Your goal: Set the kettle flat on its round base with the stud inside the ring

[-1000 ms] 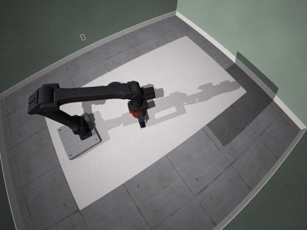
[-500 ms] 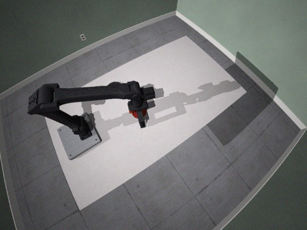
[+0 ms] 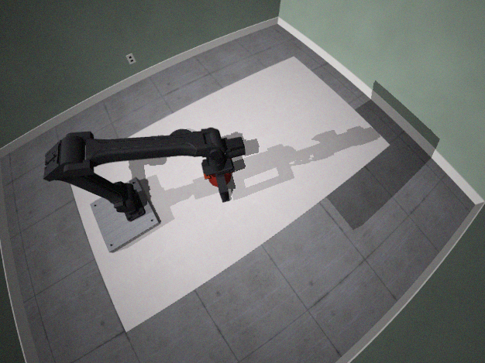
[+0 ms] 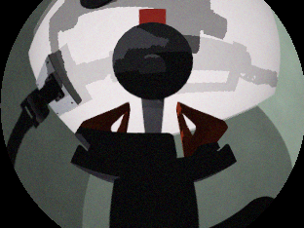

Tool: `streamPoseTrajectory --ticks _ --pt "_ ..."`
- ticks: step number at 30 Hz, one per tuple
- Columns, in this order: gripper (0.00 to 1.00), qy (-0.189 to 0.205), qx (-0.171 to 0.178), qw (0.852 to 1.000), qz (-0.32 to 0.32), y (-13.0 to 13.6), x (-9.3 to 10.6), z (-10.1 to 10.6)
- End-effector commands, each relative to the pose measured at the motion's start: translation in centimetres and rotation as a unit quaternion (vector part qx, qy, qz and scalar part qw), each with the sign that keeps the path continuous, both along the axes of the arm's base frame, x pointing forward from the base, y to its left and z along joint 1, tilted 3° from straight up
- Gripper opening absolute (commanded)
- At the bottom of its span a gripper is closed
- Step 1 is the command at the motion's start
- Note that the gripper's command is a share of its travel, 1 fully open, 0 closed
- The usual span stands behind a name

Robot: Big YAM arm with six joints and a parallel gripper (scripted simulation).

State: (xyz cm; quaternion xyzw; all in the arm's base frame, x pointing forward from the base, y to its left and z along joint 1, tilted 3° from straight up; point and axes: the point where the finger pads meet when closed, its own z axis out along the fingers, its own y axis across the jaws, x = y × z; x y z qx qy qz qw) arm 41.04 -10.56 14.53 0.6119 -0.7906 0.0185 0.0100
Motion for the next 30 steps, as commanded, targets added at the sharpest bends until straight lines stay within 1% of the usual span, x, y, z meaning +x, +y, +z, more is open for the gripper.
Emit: streamPoseTrajectory --ticks 1,21,30 --pt "0.74 -0.013 -0.001 1.000 0.003 0.57 0.40 0.49" --pt "0.74 -0.017 -0.002 1.000 0.002 0.65 0.36 0.79" --pt "0.74 -0.014 -0.002 1.000 0.003 0.65 0.37 0.61"
